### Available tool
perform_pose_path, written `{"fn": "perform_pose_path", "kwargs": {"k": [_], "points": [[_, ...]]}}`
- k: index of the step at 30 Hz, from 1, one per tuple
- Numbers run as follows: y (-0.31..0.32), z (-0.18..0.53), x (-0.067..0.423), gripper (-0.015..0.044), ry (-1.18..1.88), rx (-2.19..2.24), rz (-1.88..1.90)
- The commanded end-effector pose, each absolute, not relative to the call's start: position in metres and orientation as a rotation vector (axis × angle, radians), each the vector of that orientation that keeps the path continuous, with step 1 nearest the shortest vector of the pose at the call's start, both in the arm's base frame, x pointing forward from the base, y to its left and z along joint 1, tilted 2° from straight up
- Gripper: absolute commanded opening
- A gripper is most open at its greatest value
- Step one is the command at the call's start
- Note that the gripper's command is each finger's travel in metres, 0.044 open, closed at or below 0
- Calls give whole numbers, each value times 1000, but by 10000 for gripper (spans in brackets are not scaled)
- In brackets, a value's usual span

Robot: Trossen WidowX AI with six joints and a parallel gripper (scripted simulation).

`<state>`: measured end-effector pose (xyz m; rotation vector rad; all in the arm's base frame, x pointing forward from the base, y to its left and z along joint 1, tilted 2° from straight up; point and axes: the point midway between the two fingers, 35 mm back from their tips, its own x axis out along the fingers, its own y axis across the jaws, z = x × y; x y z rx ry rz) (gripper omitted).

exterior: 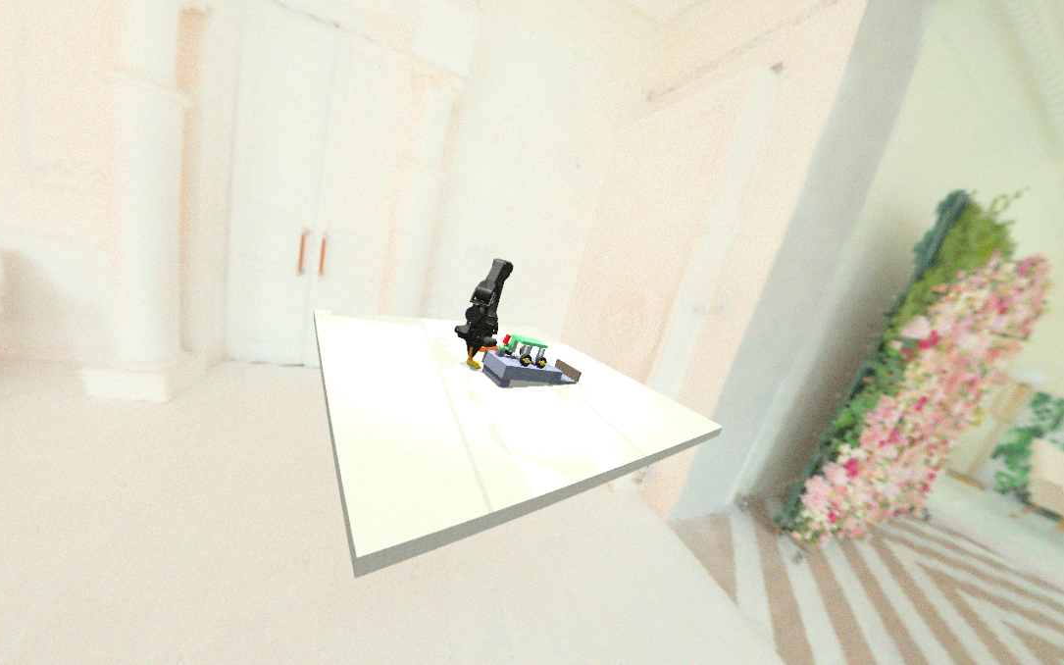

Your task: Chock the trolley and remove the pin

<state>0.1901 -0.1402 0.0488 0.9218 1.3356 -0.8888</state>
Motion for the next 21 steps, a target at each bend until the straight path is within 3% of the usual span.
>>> {"fn": "perform_pose_path", "kwargs": {"k": [1, 6, 21], "points": [[-140, 49, 190, 39, 1335, 922, -889], [-140, 50, 190, 0, 1335, 922, -889], [-138, 101, 184, 0, 1335, 928, -888]]}}
